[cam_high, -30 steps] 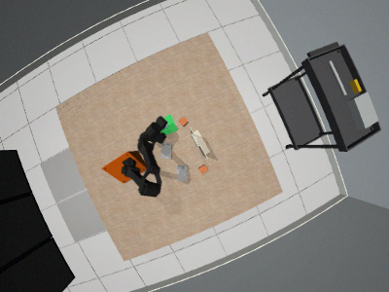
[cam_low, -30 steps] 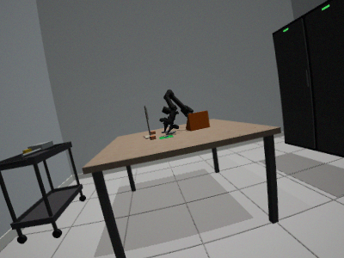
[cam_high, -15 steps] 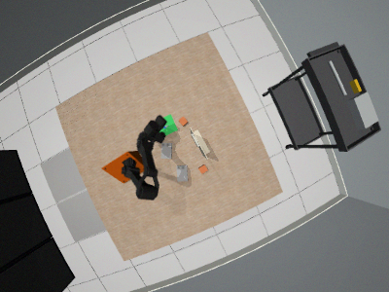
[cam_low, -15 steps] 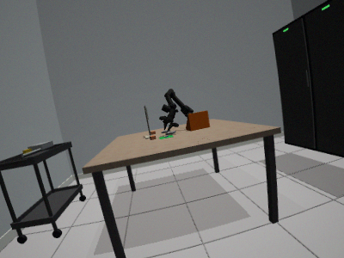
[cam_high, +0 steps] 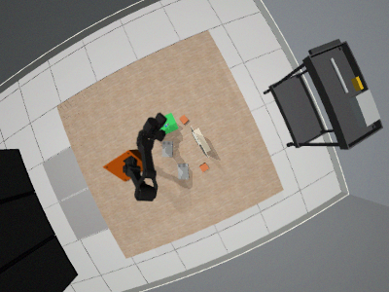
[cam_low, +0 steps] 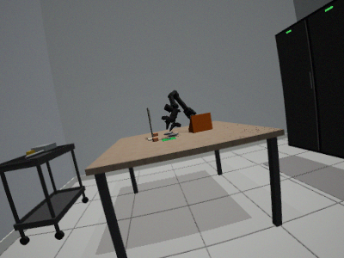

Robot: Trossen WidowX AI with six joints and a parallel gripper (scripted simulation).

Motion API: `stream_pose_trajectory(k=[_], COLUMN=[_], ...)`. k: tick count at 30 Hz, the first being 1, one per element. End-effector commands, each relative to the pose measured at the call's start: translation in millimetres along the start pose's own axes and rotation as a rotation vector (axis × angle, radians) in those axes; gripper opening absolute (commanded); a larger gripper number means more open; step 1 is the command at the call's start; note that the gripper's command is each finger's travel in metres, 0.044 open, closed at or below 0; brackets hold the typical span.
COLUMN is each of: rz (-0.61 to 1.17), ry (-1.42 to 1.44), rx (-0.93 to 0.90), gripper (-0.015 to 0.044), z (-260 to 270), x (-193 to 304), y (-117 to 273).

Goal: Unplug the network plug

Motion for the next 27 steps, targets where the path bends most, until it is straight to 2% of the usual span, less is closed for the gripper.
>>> stream_pose_trajectory(k=[1,27], rz=[-0.006,-0.009], ry=[-0.006,-0.005], rx=[-0.006,-0.007], gripper=[0.0156,0.0156], z=[5.0,20.9], x=[-1.3,-6.0], y=[5.5,39.1])
Point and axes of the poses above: the point midway between the two fingers, 35 mm back from their tips, its own y axis back along the fingers, its own z axis across the jaws, x = y × z, the point moved 4 cm from there along y, back along the fingers, and after that the axes turned 12 degrees about y, right-handed, at the moved point
